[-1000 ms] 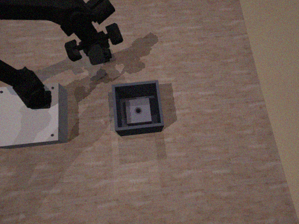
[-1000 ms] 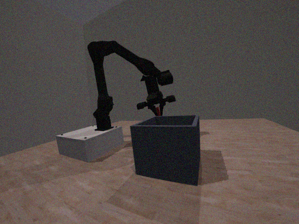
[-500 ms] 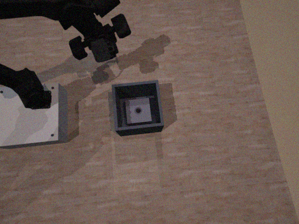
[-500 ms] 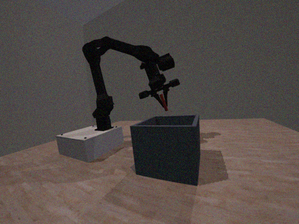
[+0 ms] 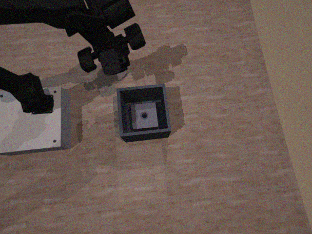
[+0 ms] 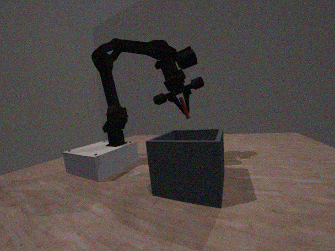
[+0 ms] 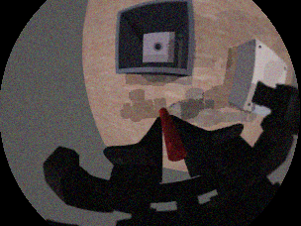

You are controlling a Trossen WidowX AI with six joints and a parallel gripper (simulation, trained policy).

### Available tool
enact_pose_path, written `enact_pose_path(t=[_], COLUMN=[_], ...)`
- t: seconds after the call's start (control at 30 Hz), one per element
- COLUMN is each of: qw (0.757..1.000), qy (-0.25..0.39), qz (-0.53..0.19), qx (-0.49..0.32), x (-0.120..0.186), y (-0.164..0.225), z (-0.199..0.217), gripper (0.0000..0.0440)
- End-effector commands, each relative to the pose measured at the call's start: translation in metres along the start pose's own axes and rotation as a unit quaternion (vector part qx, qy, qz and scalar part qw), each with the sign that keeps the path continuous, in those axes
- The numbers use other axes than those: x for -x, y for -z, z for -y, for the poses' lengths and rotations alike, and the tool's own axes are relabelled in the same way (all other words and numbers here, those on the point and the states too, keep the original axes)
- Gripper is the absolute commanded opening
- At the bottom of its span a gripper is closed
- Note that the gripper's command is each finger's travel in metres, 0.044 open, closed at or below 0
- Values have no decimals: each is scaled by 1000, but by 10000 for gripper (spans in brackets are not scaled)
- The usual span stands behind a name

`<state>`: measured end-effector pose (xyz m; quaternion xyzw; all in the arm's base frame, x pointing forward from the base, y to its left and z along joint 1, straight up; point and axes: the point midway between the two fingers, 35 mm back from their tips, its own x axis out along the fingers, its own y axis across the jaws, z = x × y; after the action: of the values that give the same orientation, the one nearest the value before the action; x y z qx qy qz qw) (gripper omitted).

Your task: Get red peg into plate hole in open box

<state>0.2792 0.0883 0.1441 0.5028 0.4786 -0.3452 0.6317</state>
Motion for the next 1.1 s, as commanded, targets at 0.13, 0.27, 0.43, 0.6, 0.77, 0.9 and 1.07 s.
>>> enact_pose_path(t=[0.13,0.27,0.43,0.6,0.77,0.9,1.07], qw=[1000,999,999,998,998,998,997], qy=[9,17,28,39,50,58,67], qz=[19,25,30,33,33,33,32], qx=[-8,-12,-16,-19,-20,-21,-21], x=[2,0,-2,-6,-10,-14,-20], y=[-27,-40,-54,-67,-79,-88,-98], z=[-3,-2,-1,0,1,1,2], gripper=[0,0,0,0,0,0,0])
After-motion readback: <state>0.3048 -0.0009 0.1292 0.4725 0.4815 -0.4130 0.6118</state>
